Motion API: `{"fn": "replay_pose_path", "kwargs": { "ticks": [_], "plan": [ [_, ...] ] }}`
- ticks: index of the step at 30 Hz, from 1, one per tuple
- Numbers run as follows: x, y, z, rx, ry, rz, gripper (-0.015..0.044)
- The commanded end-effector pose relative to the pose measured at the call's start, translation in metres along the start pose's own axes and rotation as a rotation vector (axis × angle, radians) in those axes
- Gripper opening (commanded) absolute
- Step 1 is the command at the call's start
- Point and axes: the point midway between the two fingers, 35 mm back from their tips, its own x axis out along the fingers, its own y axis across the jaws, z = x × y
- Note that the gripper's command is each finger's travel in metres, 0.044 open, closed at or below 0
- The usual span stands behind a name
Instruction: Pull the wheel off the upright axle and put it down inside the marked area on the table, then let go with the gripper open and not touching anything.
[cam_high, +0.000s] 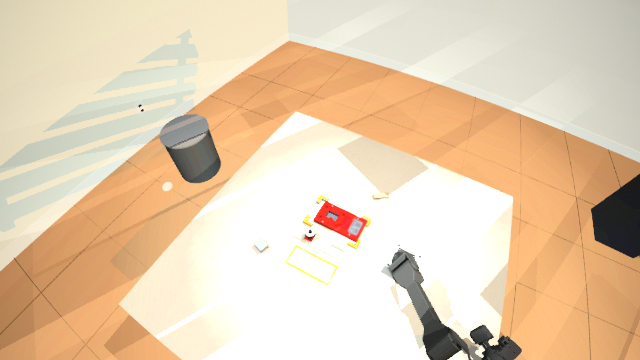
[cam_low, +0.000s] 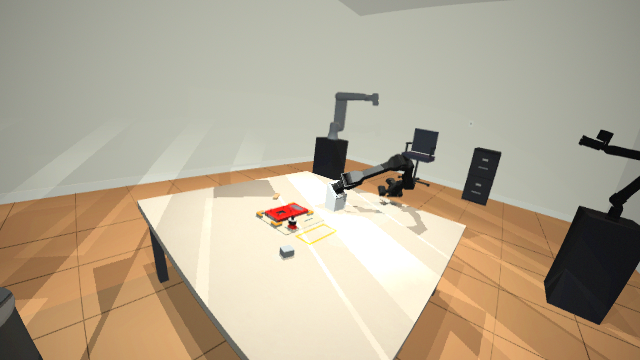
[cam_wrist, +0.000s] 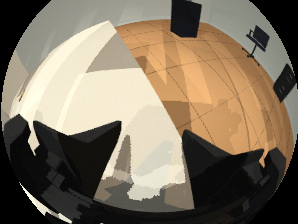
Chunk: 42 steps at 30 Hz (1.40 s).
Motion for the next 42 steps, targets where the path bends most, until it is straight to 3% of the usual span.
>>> {"fn": "replay_pose_path", "kwargs": {
  "ticks": [1, 23, 42],
  "plan": [
    [-0.018, -0.01, -0.018, 0.107, 0.019, -0.059, 0.03],
    [-0.162, -0.044, -0.145, 0.777, 0.064, -0.497, 0.03],
    [-0.297, -0.003, -0.272, 1.362, 0.063, -0.923, 0.03]
  ]
}}
